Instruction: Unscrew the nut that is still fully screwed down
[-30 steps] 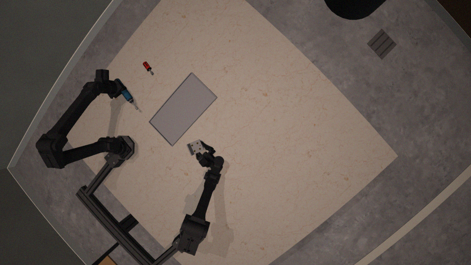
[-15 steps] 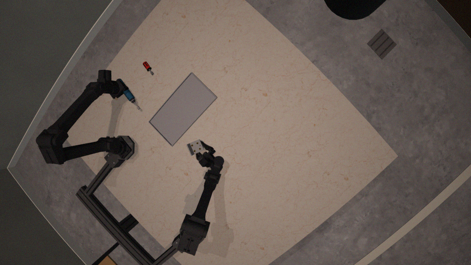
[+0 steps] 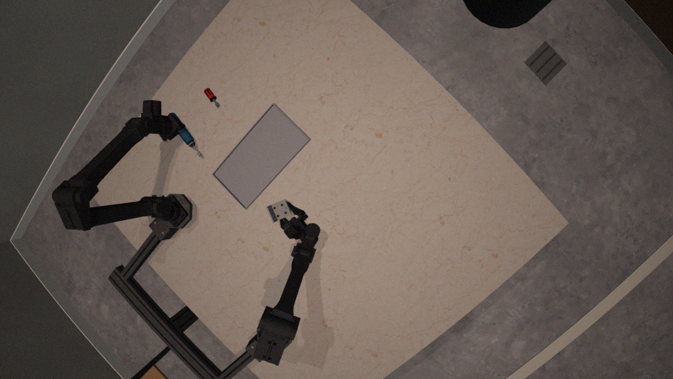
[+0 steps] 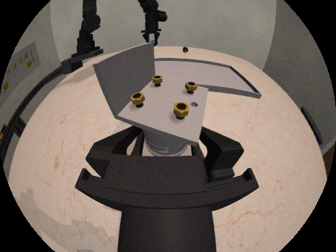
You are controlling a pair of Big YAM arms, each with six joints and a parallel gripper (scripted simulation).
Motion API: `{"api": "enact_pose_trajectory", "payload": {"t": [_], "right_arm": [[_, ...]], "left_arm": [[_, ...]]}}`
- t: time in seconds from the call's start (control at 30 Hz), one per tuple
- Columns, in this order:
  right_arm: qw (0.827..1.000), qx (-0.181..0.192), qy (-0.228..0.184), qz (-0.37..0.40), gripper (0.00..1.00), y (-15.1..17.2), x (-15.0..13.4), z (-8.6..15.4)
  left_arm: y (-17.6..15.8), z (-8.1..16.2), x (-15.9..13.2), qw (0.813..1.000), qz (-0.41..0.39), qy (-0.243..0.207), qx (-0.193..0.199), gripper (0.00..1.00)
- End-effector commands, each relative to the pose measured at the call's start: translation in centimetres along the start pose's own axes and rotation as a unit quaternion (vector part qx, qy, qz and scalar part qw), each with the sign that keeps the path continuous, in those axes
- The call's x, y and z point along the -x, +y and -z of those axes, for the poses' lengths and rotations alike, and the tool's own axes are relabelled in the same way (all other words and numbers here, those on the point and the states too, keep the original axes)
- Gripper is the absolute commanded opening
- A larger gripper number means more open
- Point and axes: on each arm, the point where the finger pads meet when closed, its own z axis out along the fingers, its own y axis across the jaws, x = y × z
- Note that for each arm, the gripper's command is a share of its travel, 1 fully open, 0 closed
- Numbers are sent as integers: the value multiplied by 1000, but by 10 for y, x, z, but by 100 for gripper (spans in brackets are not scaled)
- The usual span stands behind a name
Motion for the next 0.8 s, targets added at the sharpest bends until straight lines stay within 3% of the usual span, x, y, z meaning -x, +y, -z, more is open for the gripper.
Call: {"api": "enact_pose_trajectory", "payload": {"t": [0.0, 0.67, 0.77], "right_arm": [[1000, -4, -6, 11, 59, -6, 8, -2], [1000, -4, -6, 11, 59, -6, 8, -2], [1000, -4, -6, 11, 59, -6, 8, -2]], "left_arm": [[-1, -6, -3, 1000, 4, 1, 2, 42], [-2, -17, -3, 1000, 3, 1, 1, 42], [-7, -8, 7, 1000, 2, -8, -6, 42]]}}
